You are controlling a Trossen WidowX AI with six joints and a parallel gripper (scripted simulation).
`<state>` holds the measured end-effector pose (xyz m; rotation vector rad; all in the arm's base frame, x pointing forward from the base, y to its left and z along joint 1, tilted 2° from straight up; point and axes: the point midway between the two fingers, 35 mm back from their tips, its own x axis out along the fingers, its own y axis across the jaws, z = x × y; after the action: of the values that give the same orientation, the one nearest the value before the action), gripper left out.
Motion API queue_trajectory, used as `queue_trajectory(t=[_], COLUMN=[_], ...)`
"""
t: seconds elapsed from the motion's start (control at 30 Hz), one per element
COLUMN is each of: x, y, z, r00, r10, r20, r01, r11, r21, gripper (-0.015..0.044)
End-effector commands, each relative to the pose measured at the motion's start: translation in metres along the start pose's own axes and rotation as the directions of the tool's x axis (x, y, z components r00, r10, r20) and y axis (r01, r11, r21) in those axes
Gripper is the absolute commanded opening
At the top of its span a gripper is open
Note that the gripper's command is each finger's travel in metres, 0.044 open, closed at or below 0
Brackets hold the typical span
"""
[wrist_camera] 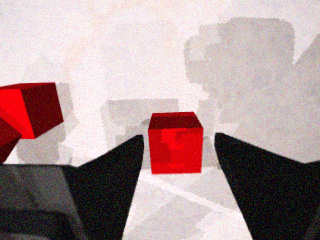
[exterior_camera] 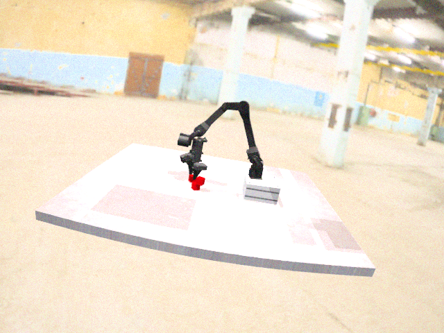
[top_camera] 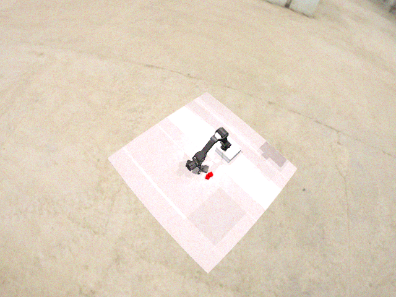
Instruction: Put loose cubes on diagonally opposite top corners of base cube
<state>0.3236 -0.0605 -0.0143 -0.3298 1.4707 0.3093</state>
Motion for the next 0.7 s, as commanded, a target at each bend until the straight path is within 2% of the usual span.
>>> queue_trajectory(t=[0.0,0.07,0.3,0.67], x=[0.004,0.004,0.001,-0.024], y=[0.002,0.002,0.001,-0.002], z=[-0.003,-0.003,-0.002,0.001], r00=[1.000,1.000,1.000,1.000], r10=[0.011,0.011,0.010,0.009], r20=[-0.009,-0.009,-0.009,-0.009], r01=[-0.011,-0.011,-0.010,-0.009], r11=[1.000,1.000,1.000,1.000], r21=[-0.003,-0.003,0.001,0.003], gripper=[0.0160,0.0107,0.0105,0.0105])
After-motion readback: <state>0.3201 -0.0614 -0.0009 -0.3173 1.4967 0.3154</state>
